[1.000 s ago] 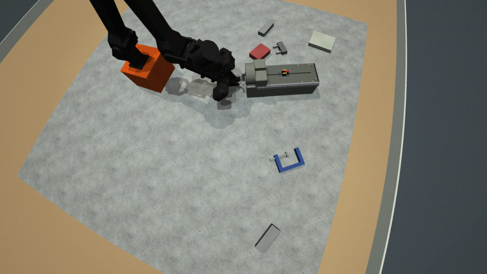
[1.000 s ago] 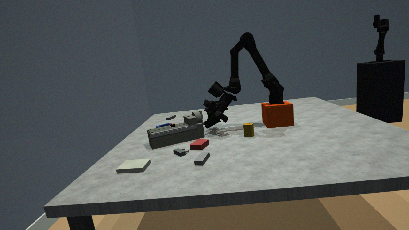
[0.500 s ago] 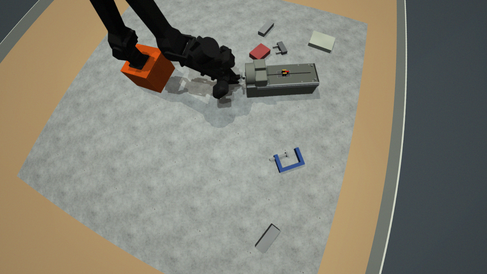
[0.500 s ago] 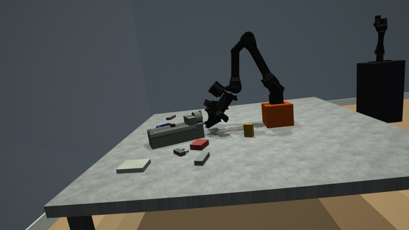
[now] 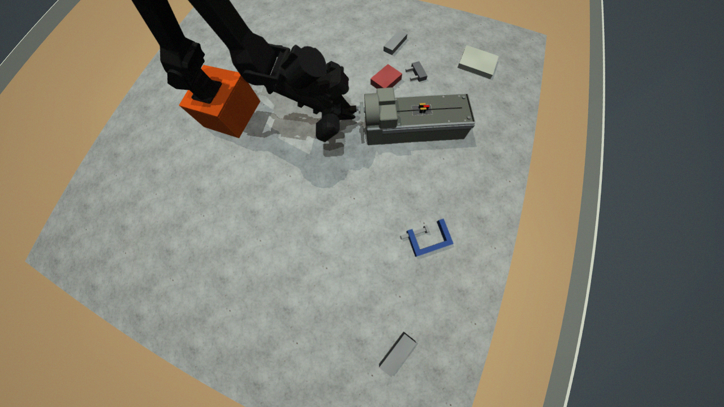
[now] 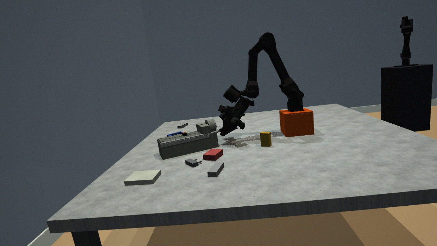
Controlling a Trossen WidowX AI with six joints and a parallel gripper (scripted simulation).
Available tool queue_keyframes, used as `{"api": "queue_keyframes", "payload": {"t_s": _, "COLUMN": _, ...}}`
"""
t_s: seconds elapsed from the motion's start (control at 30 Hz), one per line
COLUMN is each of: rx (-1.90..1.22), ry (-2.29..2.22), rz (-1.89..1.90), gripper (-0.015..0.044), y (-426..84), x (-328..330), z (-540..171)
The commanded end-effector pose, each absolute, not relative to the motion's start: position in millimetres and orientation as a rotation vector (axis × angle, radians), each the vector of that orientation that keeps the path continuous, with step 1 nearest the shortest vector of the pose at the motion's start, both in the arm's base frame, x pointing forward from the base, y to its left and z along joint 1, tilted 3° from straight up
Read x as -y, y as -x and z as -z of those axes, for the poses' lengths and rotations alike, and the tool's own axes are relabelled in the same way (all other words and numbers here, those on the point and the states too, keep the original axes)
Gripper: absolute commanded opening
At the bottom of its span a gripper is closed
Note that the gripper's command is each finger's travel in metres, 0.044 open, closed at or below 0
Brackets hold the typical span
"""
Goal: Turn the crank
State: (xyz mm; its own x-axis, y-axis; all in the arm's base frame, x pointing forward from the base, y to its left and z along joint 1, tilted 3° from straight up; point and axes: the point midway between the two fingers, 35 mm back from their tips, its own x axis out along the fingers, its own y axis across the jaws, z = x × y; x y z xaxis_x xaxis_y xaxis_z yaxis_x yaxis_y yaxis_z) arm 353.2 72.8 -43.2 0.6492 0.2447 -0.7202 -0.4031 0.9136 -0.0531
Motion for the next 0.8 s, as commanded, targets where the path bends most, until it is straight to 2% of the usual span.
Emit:
{"api": "queue_keyframes", "payload": {"t_s": 0.0, "rx": -0.778, "ry": 0.213, "rz": -0.384, "gripper": 0.0000, "y": -350.4, "x": -79.1, "z": 36.4}}
{"api": "queue_keyframes", "payload": {"t_s": 0.77, "rx": -0.777, "ry": 0.213, "rz": -0.384, "gripper": 0.0000, "y": -350.6, "x": -80.0, "z": 8.0}}
